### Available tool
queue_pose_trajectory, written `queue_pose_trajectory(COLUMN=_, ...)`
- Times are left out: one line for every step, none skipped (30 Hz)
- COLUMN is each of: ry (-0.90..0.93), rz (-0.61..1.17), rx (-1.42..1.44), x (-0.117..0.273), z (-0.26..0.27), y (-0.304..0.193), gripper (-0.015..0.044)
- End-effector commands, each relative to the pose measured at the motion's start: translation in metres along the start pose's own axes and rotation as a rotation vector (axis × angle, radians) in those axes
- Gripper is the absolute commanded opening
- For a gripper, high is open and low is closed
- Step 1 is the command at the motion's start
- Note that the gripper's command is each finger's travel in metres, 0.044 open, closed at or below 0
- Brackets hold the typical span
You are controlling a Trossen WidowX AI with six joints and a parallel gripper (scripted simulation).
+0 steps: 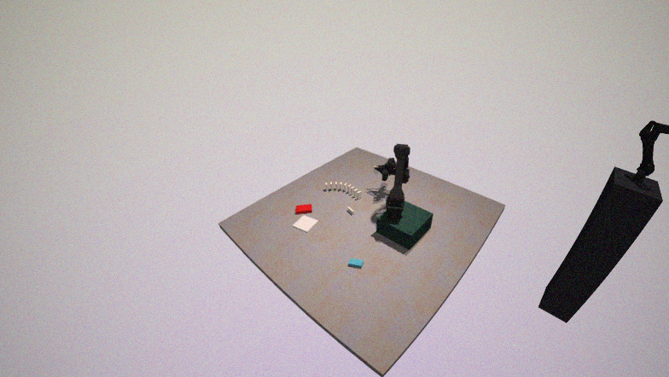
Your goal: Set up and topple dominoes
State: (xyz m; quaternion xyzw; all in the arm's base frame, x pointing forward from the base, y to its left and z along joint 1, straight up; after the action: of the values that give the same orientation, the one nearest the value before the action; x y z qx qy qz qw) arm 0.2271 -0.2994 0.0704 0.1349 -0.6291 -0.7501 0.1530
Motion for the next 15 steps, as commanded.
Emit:
queue_pose_trajectory(ry=0.004, rz=0.001, rx=-0.006, x=0.000, z=0.000, y=-0.001, gripper=0.0026)
queue_pose_trajectory(ry=0.004, rz=0.001, rx=-0.006, x=0.000, z=0.000, y=-0.001, gripper=0.0026)
queue_pose_trajectory(ry=0.004, rz=0.001, rx=-0.005, x=0.000, z=-0.001, y=-0.003, gripper=0.0026)
queue_pose_trajectory(ry=0.004, rz=0.002, rx=-0.003, x=0.000, z=-0.002, y=-0.006, gripper=0.0026)
queue_pose_trajectory(ry=0.004, rz=0.002, rx=0.000, x=-0.001, z=-0.003, y=-0.010, gripper=0.0026)
queue_pose_trajectory(ry=0.004, rz=0.003, rx=0.003, x=-0.001, z=-0.004, y=-0.014, gripper=0.0026)
queue_pose_trajectory(ry=0.003, rz=0.004, rx=0.005, x=-0.001, z=-0.006, y=-0.018, gripper=0.0026)
queue_pose_trajectory(ry=0.003, rz=0.004, rx=0.008, x=-0.001, z=-0.007, y=-0.022, gripper=0.0026)
queue_pose_trajectory(ry=0.003, rz=0.005, rx=0.010, x=-0.002, z=-0.008, y=-0.025, gripper=0.0026)
queue_pose_trajectory(ry=0.003, rz=0.005, rx=0.013, x=-0.002, z=-0.009, y=-0.029, gripper=0.0026)
queue_pose_trajectory(ry=0.003, rz=0.006, rx=0.015, x=-0.002, z=-0.010, y=-0.033, gripper=0.0026)
queue_pose_trajectory(ry=0.003, rz=0.007, rx=0.018, x=-0.003, z=-0.011, y=-0.037, gripper=0.0026)
queue_pose_trajectory(ry=0.003, rz=0.007, rx=0.020, x=-0.003, z=-0.012, y=-0.042, gripper=0.0026)
queue_pose_trajectory(ry=0.003, rz=0.008, rx=0.023, x=-0.003, z=-0.013, y=-0.046, gripper=0.0026)
queue_pose_trajectory(ry=0.003, rz=0.009, rx=0.025, x=-0.003, z=-0.014, y=-0.050, gripper=0.0026)
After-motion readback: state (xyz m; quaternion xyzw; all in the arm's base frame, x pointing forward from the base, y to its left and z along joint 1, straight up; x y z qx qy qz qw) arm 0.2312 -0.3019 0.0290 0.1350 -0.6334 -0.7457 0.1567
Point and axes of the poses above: the point midway between the two fingers, 35 mm back from their tips, its own x axis back along the fingers, its own z axis across the jaws, y = z × x, the point moved 10 cm from there along x, back along the fingers, and after that the axes turned 12 degrees about -x, right-handed, at the moved point
